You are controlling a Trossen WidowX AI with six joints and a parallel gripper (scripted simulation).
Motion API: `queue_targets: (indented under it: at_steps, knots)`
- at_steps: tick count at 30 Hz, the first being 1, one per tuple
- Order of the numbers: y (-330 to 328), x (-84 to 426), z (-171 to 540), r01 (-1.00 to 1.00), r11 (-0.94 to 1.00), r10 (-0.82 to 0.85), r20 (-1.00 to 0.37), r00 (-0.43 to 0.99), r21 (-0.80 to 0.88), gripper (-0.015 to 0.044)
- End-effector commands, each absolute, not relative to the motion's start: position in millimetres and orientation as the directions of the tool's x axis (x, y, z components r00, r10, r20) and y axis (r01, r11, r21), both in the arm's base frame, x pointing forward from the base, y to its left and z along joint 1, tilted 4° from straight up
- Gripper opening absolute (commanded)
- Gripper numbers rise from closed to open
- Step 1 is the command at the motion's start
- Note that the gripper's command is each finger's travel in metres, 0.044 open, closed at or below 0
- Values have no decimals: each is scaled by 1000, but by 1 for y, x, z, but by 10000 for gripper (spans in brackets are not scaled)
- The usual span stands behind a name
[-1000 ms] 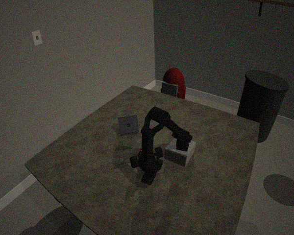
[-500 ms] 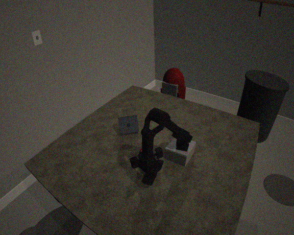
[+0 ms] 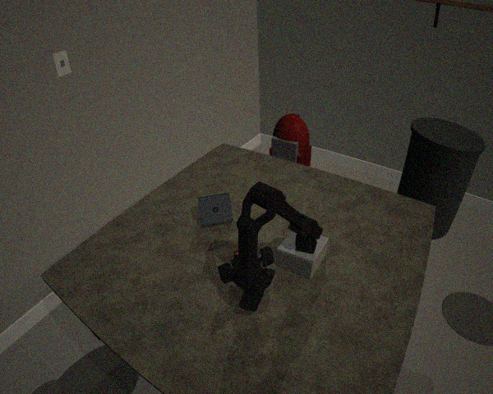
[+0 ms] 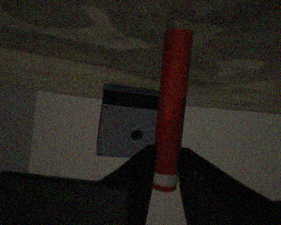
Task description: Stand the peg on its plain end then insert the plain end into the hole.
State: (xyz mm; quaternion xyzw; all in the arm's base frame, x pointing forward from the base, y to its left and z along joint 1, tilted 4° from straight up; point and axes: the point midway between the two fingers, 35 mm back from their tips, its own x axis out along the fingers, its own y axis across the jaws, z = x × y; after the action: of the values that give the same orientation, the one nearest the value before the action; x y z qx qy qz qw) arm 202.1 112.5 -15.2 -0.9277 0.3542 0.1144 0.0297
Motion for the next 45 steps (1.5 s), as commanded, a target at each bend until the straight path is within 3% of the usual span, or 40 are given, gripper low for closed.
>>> queue_targets:
  at_steps: [1, 37, 40, 45]
  knots:
    - [113, 201, -18, -664, -747, -650, -233, 723, 26, 49]
    - [115, 199, -17, -649, -760, -640, -218, 737, 38, 49]
    - [115, 199, -16, -647, -761, -639, -217, 738, 39, 128]
    - [115, 199, -16, -647, -761, -639, -217, 738, 39, 130]
